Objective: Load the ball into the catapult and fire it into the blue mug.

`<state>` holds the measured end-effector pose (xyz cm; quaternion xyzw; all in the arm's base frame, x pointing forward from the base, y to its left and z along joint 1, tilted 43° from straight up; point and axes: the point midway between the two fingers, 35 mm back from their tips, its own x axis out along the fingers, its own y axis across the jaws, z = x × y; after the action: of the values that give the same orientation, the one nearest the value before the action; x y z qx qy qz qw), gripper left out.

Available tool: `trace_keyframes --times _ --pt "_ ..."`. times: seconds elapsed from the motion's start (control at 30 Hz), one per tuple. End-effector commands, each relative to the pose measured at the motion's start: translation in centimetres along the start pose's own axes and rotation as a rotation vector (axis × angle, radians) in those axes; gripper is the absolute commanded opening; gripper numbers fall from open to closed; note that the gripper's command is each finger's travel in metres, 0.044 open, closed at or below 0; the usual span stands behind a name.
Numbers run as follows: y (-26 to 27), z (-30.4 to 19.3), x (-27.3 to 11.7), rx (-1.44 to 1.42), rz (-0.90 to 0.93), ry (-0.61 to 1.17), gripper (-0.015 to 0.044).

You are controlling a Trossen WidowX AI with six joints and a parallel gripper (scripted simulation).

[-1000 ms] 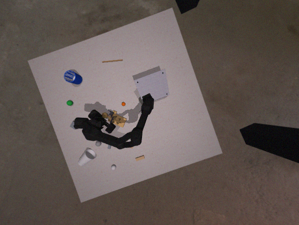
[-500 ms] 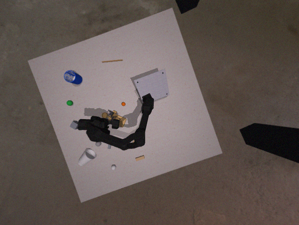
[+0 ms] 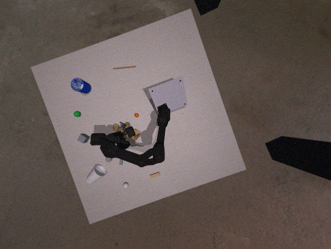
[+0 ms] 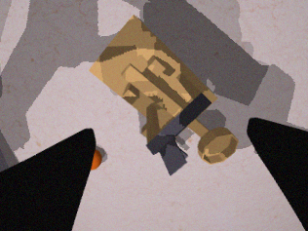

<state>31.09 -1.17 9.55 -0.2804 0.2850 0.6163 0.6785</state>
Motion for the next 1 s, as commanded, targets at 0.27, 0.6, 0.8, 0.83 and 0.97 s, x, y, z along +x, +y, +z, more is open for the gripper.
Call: trace_keyframes --times 0.27,0.6,0.8,0.83,0.97 --pt "1.2 1.0 0.3 -0.412 -0.007 -0.001 0.044" --pt "2.2 1.6 0.7 -0.754 -0.007 -0.001 0.044" --pt "2.3 1.7 0.7 -0.777 -0.007 -0.001 0.044" --pt "2.3 1.7 0.9 -0.777 -0.007 -0.001 0.044" --pt "2.3 1.7 5.1 -0.777 -0.008 -0.003 0.044"
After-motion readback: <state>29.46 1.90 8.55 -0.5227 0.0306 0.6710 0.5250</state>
